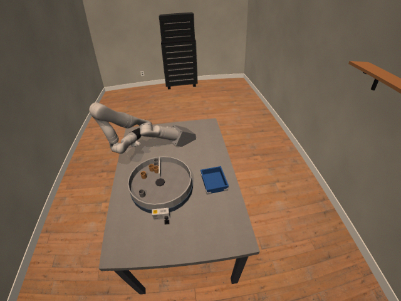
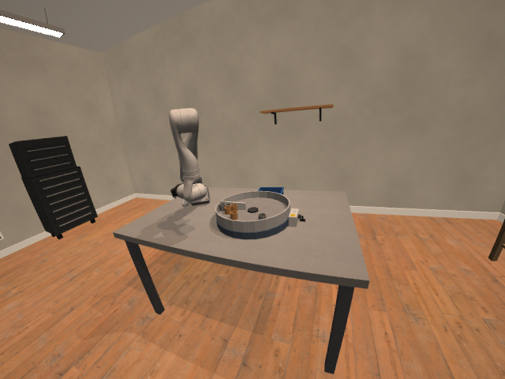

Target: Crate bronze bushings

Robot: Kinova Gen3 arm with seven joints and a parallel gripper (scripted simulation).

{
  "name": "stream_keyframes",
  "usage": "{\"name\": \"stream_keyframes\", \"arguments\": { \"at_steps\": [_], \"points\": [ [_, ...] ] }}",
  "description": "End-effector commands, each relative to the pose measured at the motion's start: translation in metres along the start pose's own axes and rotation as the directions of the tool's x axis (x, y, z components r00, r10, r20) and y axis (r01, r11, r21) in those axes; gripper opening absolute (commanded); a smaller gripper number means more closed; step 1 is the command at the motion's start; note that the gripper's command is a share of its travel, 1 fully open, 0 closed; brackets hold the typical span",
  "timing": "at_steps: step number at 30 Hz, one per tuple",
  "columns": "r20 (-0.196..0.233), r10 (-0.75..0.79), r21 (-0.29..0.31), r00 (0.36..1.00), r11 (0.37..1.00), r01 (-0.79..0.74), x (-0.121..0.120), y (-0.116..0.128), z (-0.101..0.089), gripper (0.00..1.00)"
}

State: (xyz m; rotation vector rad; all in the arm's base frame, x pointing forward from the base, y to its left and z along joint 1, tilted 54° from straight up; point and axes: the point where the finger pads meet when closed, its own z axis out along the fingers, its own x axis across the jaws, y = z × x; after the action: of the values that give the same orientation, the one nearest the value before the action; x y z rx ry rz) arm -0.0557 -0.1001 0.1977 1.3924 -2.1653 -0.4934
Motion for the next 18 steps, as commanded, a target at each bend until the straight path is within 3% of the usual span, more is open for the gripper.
{"name": "stream_keyframes", "arguments": {
  "at_steps": [1,9,10,14,18],
  "points": [
    [-0.038,0.005,0.135,0.999,0.991,0.000,-0.045,-0.012,-0.033,1.00],
    [-0.038,0.005,0.135,0.999,0.991,0.000,-0.045,-0.012,-0.033,1.00],
    [-0.008,0.001,0.027,1.000,1.000,-0.001,-0.009,-0.003,-0.007,1.00],
    [-0.038,0.005,0.135,0.999,0.991,0.000,-0.043,-0.017,-0.033,1.00],
    [-0.038,0.005,0.135,0.999,0.991,0.000,-0.043,-0.017,-0.033,1.00]
  ]
}}
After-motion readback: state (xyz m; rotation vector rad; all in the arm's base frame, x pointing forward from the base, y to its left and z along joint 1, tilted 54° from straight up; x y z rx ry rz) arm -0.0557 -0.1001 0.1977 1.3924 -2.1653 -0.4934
